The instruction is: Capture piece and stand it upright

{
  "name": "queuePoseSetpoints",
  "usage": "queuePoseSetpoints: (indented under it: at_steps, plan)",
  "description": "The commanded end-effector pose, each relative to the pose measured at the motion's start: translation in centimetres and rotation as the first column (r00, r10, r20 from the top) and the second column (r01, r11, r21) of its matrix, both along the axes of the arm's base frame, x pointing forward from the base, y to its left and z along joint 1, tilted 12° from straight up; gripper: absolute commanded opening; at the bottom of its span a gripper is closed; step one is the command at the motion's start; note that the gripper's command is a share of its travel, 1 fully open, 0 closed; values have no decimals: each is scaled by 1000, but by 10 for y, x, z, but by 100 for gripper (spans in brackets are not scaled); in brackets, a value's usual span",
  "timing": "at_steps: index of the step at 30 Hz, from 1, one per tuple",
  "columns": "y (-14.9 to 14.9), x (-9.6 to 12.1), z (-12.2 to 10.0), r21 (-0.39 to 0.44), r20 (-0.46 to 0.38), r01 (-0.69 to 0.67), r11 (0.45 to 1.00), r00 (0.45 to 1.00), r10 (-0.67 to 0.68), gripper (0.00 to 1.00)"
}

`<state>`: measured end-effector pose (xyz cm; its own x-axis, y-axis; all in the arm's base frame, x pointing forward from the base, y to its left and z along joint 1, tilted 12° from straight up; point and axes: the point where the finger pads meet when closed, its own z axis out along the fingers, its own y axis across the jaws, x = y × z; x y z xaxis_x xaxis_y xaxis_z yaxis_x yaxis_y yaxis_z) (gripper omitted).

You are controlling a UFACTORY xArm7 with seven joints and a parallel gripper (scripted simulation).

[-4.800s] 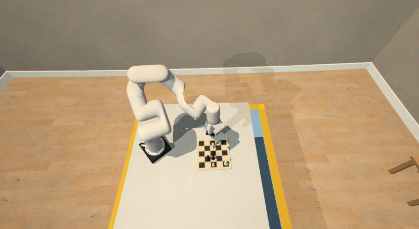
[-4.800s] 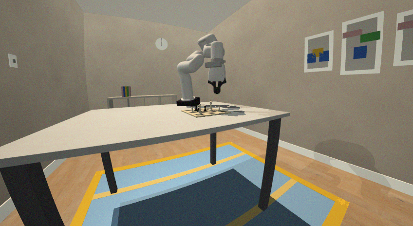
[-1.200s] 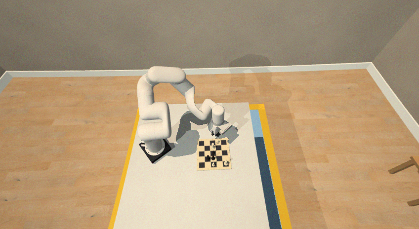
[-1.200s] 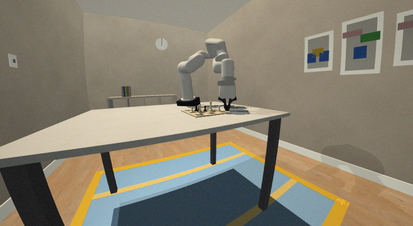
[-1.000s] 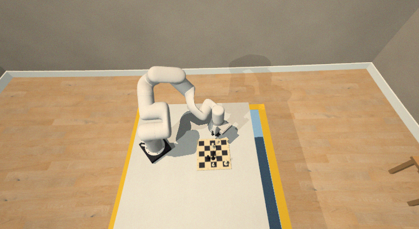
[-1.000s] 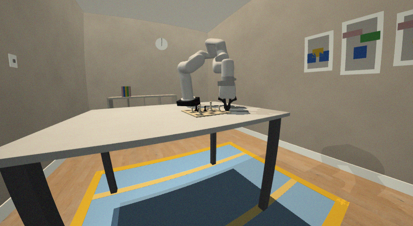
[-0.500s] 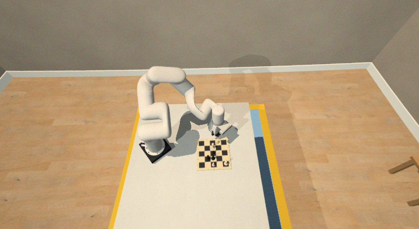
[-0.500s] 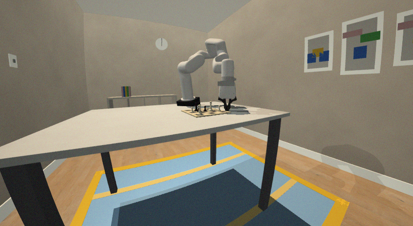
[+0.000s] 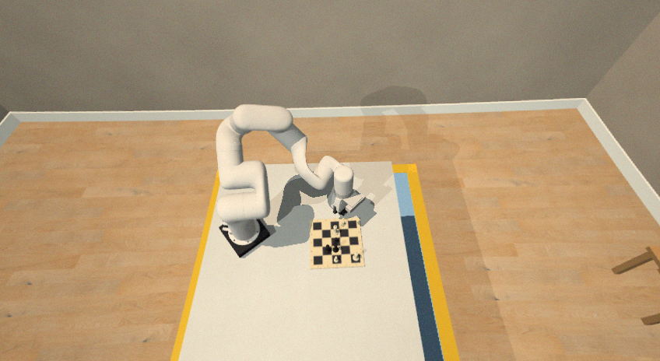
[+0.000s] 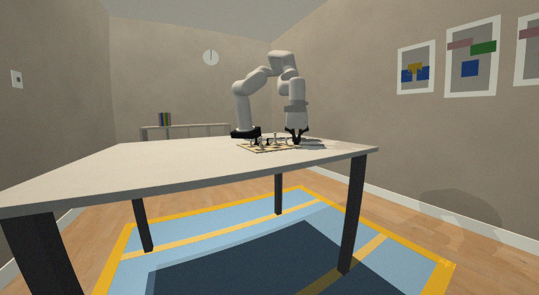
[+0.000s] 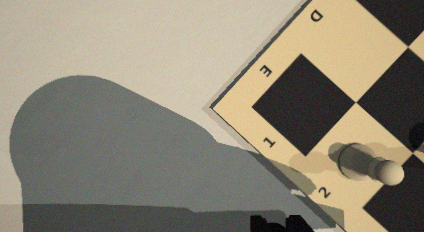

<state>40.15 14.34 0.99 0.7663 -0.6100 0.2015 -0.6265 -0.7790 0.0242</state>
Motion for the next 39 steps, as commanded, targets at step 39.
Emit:
queuePoseSetpoints:
  at_steps: [39]
  plan:
    - [2,0,9,2,3,0,1000,1000,0,35]
